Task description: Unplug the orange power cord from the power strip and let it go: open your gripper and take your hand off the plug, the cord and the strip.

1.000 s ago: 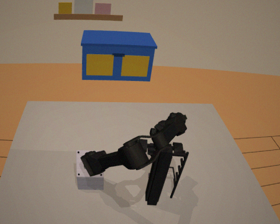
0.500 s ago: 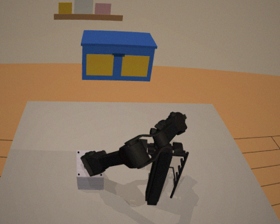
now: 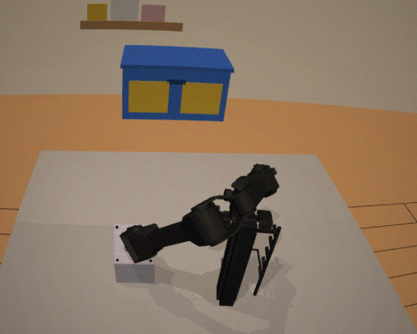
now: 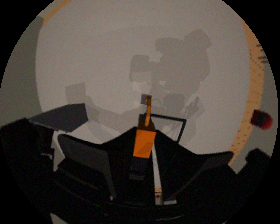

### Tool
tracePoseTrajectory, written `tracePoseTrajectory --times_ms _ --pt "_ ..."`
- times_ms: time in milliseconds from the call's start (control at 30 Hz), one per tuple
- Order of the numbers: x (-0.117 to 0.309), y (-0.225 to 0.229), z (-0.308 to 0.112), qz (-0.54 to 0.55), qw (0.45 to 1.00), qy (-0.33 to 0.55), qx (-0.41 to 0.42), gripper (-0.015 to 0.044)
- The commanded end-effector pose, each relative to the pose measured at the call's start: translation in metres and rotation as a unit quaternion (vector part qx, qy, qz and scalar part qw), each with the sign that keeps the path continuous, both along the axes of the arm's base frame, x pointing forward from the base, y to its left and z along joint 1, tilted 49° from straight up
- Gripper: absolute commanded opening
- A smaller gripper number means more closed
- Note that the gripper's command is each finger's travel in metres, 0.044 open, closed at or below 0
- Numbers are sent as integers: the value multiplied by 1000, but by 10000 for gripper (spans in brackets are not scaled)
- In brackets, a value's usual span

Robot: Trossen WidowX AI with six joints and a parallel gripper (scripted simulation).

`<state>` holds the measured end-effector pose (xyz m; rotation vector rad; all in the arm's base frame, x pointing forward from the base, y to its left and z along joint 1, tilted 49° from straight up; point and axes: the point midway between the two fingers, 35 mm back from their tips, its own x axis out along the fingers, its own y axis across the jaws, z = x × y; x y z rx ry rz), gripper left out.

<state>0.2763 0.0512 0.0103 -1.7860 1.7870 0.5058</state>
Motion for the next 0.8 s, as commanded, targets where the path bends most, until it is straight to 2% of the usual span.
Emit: tracePoseTrajectory --times_ms 0,467,500,667,767 --pt "4 23 -15 7 1000 -5 25 0" --pt "5 41 -29 8 1000 -5 25 0" --pt "4 23 -23 -3 1000 -1 16 26" --pt "4 23 -23 -3 1000 -1 16 158" --pt "4 23 -23 -3 1000 -1 16 160"
